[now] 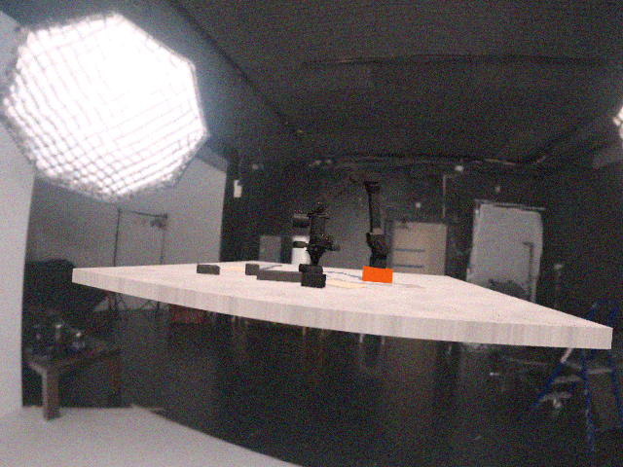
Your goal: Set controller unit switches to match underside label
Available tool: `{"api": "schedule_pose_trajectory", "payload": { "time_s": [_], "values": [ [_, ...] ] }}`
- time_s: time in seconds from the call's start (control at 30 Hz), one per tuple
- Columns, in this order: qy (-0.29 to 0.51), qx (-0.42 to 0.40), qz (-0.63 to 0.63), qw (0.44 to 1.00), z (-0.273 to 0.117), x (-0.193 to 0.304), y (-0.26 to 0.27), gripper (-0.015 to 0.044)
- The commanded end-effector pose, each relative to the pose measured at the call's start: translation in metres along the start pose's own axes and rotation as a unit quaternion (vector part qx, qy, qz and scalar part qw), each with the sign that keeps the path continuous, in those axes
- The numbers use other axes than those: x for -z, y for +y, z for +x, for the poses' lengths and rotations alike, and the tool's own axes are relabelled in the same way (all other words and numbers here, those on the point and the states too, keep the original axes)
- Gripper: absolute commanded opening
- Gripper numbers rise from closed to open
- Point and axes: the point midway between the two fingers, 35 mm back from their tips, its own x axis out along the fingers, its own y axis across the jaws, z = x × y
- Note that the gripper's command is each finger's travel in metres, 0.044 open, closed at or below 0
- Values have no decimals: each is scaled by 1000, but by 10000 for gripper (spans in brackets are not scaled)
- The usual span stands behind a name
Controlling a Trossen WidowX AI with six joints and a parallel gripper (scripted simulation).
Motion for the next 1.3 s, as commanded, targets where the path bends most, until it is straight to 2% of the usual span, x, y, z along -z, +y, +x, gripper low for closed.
{"api": "schedule_pose_trajectory", "payload": {
  "time_s": [0.0, 0.43, 0.7, 0.83, 0.97, 1.27],
  "values": [
    [0, -3, 0, 1000, 1, 0, 2, 0],
    [0, -3, 0, 1000, 1, 0, 2, 0],
    [0, -3, 0, 1000, -43, 0, 1, 0],
    [0, -3, 1, 1000, -44, 1, 1, 0],
    [1, -3, 1, 1000, -47, 29, -7, 0],
    [1, -2, 0, 1000, -47, 30, -9, 0]
  ]
}}
